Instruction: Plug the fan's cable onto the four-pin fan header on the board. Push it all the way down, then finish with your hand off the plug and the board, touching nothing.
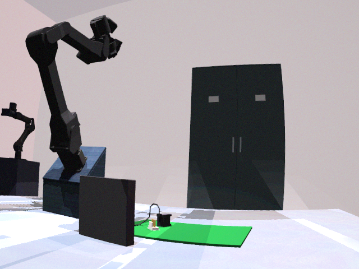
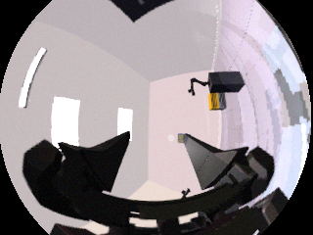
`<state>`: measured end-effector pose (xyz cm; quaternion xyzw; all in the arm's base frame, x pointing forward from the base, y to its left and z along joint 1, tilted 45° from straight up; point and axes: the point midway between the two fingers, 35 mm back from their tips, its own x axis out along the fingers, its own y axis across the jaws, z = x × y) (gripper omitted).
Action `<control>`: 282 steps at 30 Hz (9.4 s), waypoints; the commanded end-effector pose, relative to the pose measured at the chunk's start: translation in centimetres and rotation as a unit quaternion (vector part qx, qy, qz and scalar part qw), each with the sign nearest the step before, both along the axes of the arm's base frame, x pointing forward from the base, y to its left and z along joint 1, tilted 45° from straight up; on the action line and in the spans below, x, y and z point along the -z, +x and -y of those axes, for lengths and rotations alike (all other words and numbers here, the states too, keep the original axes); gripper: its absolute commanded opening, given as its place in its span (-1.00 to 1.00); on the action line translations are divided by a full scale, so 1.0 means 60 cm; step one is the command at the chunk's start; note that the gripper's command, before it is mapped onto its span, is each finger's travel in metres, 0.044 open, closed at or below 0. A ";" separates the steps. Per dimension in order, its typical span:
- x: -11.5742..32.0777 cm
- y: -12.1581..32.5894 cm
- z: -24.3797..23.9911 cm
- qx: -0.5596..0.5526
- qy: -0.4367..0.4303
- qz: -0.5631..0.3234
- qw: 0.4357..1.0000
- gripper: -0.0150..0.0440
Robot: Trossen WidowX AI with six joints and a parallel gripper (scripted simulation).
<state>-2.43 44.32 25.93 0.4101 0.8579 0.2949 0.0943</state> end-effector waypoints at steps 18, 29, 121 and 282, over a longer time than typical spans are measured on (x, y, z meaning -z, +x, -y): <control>0.143 0.319 0.025 0.323 -0.175 0.012 0.930 1.00; 0.285 0.530 0.216 0.531 -0.367 0.026 0.763 1.00; 0.539 0.471 0.909 0.545 -0.785 0.006 0.296 0.02; 0.374 0.713 0.913 -0.611 -0.231 0.552 0.518 -0.49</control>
